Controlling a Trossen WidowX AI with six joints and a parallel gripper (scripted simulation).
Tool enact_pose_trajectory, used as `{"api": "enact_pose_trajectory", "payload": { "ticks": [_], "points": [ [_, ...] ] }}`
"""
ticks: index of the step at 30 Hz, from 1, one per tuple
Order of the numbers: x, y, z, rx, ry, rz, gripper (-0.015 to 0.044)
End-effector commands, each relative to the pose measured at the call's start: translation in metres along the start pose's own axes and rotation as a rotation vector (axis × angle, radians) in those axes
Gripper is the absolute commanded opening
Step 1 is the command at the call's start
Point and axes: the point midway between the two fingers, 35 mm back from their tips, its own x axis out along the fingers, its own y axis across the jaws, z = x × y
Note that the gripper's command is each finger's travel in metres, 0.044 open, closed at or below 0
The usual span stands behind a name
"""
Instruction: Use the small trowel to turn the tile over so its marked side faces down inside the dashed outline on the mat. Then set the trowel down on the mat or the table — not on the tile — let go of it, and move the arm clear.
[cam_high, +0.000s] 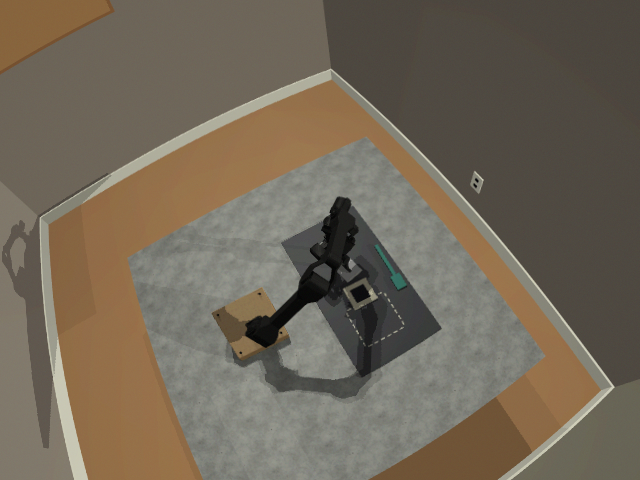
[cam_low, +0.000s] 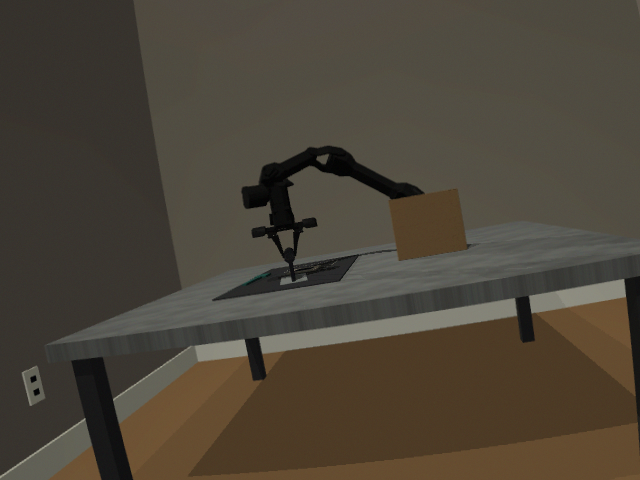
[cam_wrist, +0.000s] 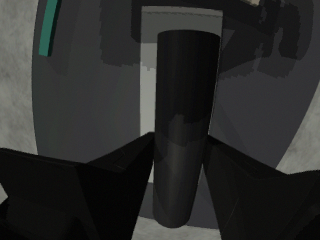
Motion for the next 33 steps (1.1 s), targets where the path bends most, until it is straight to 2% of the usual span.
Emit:
{"api": "enact_pose_trajectory", "payload": {
  "ticks": [1, 9, 14, 15, 33],
  "points": [
    [0.0006, -0.0004, 0.0005, -0.128, -0.004, -0.002, 0.0130],
    [0.0006, -0.0004, 0.0005, -0.171, -0.004, -0.002, 0.0130],
    [0.0006, -0.0004, 0.0005, -0.171, -0.004, -0.002, 0.0261],
    [0.0006, -0.0004, 0.0005, -0.171, -0.004, -0.002, 0.0270],
    [0.0006, -0.0004, 0.0005, -0.171, -0.004, -0.002, 0.0270]
  ]
}}
